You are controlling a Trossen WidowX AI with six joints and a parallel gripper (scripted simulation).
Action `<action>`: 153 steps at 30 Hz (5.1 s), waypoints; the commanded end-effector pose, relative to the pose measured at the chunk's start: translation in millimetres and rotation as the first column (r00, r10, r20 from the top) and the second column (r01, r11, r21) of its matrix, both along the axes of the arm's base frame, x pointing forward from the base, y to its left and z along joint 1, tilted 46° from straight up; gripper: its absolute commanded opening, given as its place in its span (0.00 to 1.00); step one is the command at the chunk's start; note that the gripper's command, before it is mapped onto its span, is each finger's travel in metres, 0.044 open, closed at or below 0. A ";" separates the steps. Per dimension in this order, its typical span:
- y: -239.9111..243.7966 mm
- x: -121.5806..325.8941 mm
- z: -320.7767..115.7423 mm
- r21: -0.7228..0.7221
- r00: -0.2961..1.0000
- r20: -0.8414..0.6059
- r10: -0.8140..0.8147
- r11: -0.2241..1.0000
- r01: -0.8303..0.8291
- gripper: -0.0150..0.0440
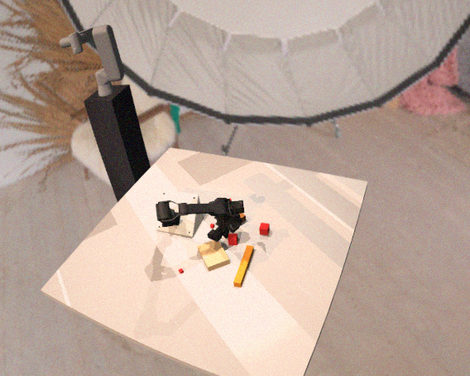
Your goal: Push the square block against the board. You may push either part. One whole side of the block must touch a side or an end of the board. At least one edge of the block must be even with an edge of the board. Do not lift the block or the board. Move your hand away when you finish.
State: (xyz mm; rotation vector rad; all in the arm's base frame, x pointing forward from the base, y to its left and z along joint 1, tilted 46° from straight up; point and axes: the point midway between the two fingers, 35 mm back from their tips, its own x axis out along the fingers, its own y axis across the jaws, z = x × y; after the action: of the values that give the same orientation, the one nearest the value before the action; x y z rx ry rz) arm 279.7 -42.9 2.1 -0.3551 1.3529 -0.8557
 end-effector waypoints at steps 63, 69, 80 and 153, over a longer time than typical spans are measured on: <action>-20.5 72.9 15.2 -0.007 1.000 -0.009 0.003 1.000 -0.003 0.25; -20.7 72.9 15.3 -0.007 1.000 -0.009 0.003 1.000 -0.003 0.25; -16.2 57.2 11.5 -0.006 1.000 -0.010 0.003 1.000 -0.003 0.25; -52.5 54.3 49.4 0.042 0.881 0.338 -0.332 0.940 0.338 0.25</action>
State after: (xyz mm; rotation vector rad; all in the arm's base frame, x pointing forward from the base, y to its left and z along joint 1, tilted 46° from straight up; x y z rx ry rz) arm 332.2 -93.0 52.1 0.0350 1.0842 -1.1586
